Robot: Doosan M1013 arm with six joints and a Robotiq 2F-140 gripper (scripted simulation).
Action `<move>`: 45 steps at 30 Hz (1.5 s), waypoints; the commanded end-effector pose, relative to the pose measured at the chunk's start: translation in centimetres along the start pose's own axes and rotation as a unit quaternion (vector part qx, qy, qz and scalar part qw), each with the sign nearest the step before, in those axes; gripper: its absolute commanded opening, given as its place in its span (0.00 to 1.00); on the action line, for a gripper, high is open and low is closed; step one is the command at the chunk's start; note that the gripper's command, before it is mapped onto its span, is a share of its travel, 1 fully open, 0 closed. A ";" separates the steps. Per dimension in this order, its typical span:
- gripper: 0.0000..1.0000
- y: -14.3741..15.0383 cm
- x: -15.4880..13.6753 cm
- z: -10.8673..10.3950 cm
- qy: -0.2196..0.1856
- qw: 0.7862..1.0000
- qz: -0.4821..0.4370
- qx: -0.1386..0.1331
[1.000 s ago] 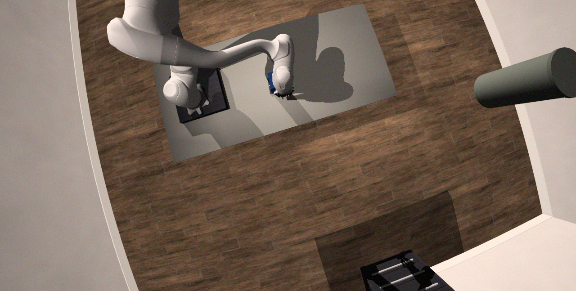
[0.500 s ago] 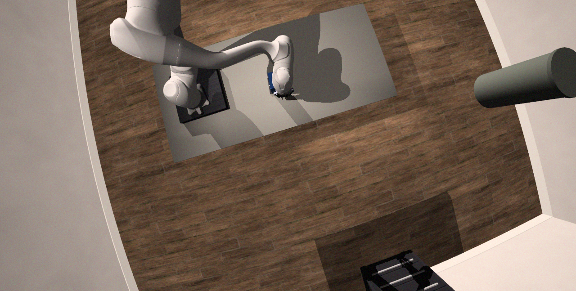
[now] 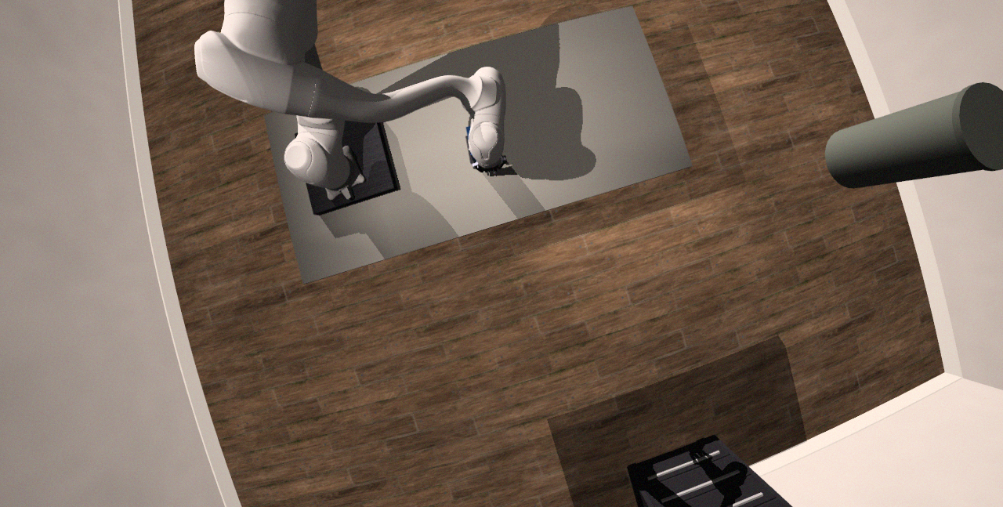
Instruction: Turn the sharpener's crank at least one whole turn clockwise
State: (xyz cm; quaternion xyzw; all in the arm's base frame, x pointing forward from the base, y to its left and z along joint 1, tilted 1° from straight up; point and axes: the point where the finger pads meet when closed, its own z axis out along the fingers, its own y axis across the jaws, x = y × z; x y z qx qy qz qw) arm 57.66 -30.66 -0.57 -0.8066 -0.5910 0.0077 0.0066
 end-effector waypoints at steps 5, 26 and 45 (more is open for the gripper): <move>0.00 -1.4 -0.1 1.1 0.000 1.000 0.001 0.001; 0.00 -3.4 -0.1 1.3 0.000 1.000 0.001 0.001; 0.00 -3.5 -0.1 1.3 0.000 1.000 0.001 0.001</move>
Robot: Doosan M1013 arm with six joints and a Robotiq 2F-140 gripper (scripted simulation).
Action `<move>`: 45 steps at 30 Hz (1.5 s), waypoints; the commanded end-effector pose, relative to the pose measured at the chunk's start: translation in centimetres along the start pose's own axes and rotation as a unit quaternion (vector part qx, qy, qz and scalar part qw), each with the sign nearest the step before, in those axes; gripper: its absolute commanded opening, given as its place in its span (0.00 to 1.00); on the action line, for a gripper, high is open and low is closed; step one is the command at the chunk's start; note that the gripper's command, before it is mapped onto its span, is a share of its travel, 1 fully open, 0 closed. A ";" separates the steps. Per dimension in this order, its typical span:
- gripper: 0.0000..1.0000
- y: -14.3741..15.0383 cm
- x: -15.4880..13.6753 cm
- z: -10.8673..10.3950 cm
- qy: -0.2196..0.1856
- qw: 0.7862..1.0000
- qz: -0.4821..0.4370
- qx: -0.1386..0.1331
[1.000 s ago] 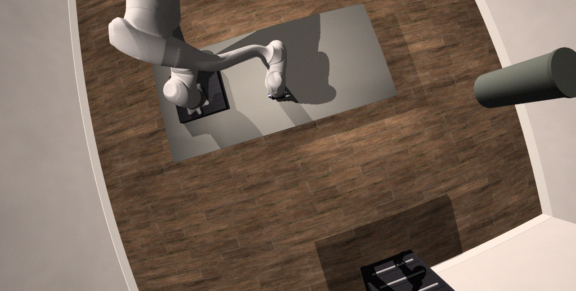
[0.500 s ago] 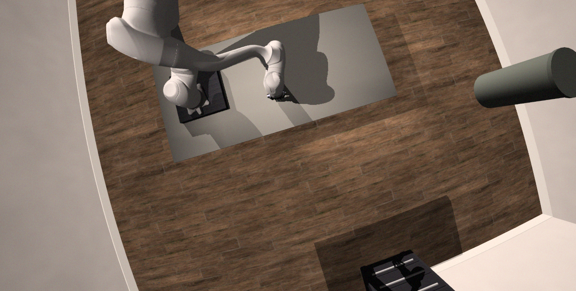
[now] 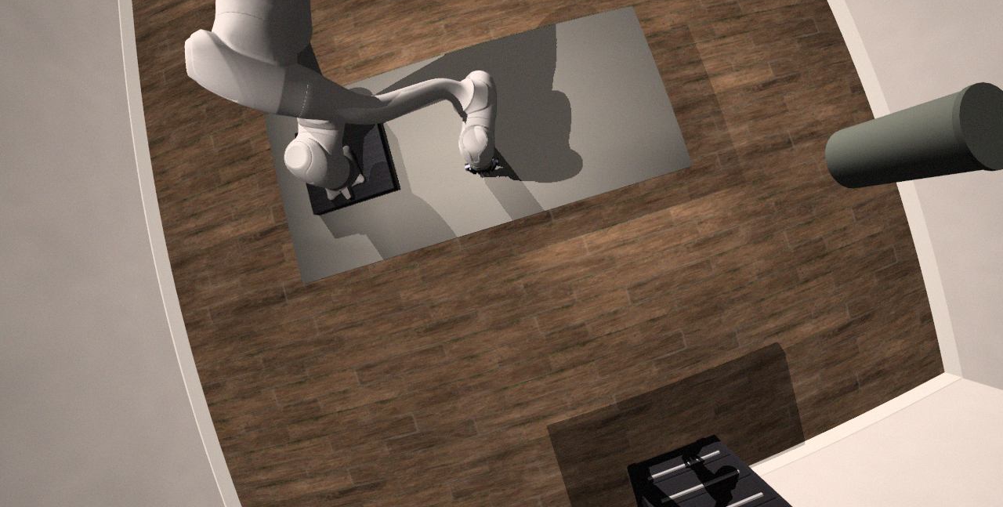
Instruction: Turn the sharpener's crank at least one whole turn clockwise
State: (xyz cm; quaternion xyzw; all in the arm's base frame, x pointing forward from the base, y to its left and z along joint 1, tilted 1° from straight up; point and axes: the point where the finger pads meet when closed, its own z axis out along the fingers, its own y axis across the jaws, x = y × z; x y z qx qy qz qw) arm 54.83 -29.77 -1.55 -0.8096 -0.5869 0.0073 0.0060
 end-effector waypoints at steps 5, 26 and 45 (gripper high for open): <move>0.00 -0.5 -0.1 0.3 0.000 1.000 -0.004 0.002; 0.00 -0.6 -0.1 0.2 0.000 1.000 -0.004 0.002; 0.00 -2.5 -0.1 -0.4 0.000 1.000 -0.004 0.002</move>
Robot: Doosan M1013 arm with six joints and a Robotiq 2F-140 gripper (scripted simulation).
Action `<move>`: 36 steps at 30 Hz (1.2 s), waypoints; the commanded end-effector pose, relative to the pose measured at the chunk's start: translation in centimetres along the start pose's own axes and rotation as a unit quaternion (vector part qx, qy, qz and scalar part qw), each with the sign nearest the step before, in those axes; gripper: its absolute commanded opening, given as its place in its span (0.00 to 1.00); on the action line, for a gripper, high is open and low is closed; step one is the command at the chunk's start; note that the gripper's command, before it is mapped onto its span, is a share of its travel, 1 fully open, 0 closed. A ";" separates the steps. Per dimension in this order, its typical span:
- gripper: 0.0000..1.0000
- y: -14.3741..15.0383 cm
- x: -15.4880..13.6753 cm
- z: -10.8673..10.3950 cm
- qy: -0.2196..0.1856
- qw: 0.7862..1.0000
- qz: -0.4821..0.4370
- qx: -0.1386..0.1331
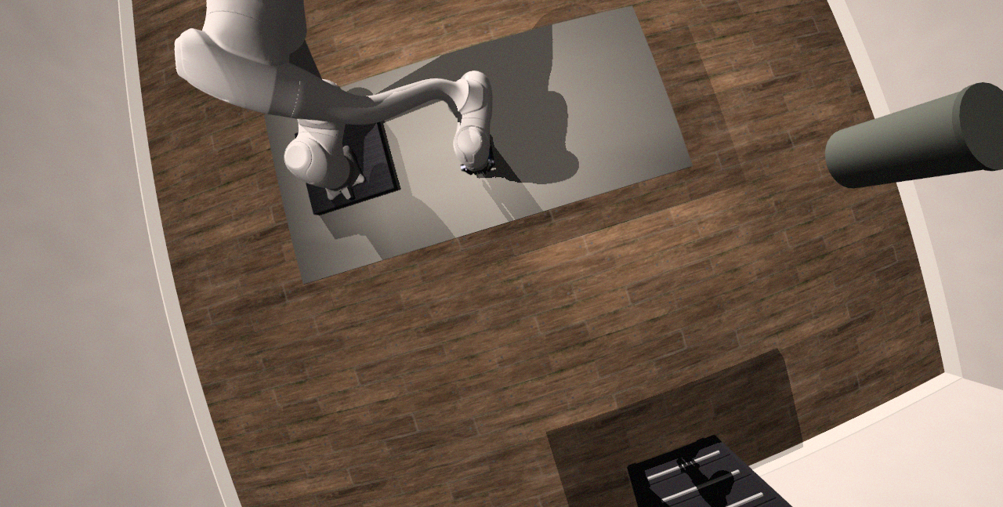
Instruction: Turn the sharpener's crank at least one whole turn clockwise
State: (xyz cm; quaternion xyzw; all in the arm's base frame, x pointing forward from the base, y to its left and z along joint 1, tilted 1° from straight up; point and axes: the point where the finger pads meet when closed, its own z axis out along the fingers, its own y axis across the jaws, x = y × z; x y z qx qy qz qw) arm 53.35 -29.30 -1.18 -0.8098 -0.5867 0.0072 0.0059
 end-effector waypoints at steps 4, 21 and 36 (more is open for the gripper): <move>0.00 -1.6 -0.1 -0.6 0.000 1.000 -0.004 0.002; 0.00 -3.2 -0.1 -3.3 0.000 1.000 -0.004 0.002; 0.00 -3.3 -0.1 -5.0 0.000 1.000 -0.004 0.002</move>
